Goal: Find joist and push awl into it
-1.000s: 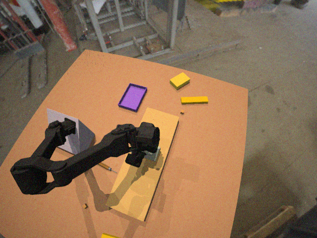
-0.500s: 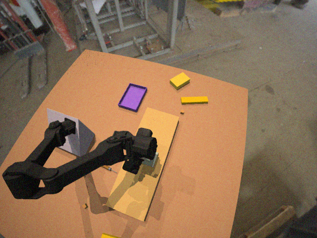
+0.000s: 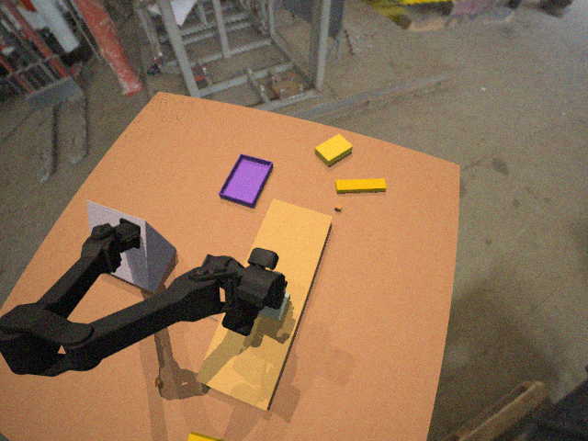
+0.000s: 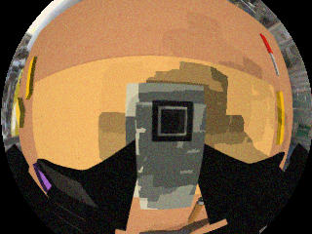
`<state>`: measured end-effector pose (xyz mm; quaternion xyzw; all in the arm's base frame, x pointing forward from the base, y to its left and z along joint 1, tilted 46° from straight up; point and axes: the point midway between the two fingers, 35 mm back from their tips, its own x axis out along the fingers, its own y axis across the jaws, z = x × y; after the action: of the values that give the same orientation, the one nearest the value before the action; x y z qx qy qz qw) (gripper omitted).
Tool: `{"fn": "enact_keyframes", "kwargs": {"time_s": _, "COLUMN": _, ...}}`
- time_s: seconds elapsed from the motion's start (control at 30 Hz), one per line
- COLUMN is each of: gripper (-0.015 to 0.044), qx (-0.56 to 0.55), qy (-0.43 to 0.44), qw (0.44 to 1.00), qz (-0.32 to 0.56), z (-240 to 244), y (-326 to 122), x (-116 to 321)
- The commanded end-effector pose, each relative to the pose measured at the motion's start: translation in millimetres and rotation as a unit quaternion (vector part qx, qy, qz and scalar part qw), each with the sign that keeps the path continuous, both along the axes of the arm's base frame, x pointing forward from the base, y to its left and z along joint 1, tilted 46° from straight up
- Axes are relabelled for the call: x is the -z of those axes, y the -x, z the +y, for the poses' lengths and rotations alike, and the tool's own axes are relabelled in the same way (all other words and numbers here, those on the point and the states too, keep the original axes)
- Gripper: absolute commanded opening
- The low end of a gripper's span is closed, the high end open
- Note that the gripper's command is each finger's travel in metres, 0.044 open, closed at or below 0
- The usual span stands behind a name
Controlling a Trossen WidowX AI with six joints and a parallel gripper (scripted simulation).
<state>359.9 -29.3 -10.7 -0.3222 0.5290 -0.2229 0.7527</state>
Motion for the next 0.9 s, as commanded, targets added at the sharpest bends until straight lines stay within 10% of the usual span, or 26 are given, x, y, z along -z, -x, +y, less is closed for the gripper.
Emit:
{"fn": "enact_keyframes", "kwargs": {"time_s": 0.0, "gripper": 0.0000, "qx": 0.001, "qy": 0.001, "qw": 1.000, "qz": -0.001, "z": -8, "y": 0, "x": -7}}
{"fn": "enact_keyframes", "kwargs": {"time_s": 0.87, "gripper": 0.0000, "qx": 0.001, "qy": 0.002, "qw": 1.000, "qz": -0.001, "z": -42, "y": 0, "x": -43}}
